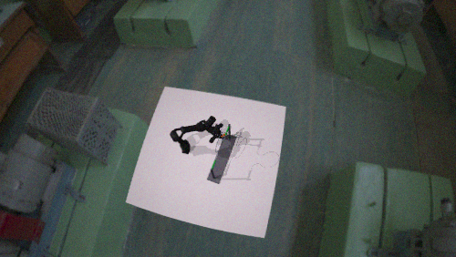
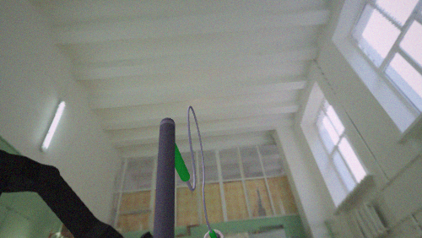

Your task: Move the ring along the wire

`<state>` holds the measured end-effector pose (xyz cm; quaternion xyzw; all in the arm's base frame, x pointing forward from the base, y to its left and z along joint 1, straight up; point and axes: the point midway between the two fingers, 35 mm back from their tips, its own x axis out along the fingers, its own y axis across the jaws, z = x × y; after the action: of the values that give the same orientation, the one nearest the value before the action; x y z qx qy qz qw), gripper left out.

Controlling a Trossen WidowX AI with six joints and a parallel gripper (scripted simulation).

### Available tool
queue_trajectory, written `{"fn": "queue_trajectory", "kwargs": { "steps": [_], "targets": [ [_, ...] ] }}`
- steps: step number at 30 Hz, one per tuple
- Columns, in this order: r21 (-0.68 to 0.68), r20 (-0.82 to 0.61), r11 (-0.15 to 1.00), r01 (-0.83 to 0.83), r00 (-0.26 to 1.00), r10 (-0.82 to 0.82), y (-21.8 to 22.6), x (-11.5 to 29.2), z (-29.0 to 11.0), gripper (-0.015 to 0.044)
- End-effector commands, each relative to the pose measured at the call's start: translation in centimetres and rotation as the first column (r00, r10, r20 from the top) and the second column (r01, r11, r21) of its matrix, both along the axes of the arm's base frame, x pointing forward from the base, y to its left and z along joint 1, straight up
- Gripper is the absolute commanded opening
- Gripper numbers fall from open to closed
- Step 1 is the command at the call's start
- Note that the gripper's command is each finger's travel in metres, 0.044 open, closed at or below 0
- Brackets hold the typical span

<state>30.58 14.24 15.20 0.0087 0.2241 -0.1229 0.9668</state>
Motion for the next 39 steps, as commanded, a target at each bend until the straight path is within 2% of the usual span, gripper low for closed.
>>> {"fn": "queue_trajectory", "kwargs": {
  "steps": [1, 4, 16, 29, 39],
  "targets": [
    [0.003, 0.002, 1.000, 0.003, 1.000, -0.003, 0.0, 0.0, 0.0, -0.0150],
    [0.003, 0.002, 1.000, 0.003, 1.000, -0.003, 0.0, 0.0, 0.0, -0.0150],
    [0.001, -0.001, 1.000, 0.000, 1.000, 0.000, 0.1, -0.2, 0.1, 0.0160],
    [0.004, -0.001, 1.000, 0.003, 1.000, -0.003, 1.2, -4.3, 2.1, 0.0160],
    [0.004, -0.001, 1.000, 0.003, 1.000, -0.003, 1.2, -4.4, 2.1, 0.0160]
  ]
}}
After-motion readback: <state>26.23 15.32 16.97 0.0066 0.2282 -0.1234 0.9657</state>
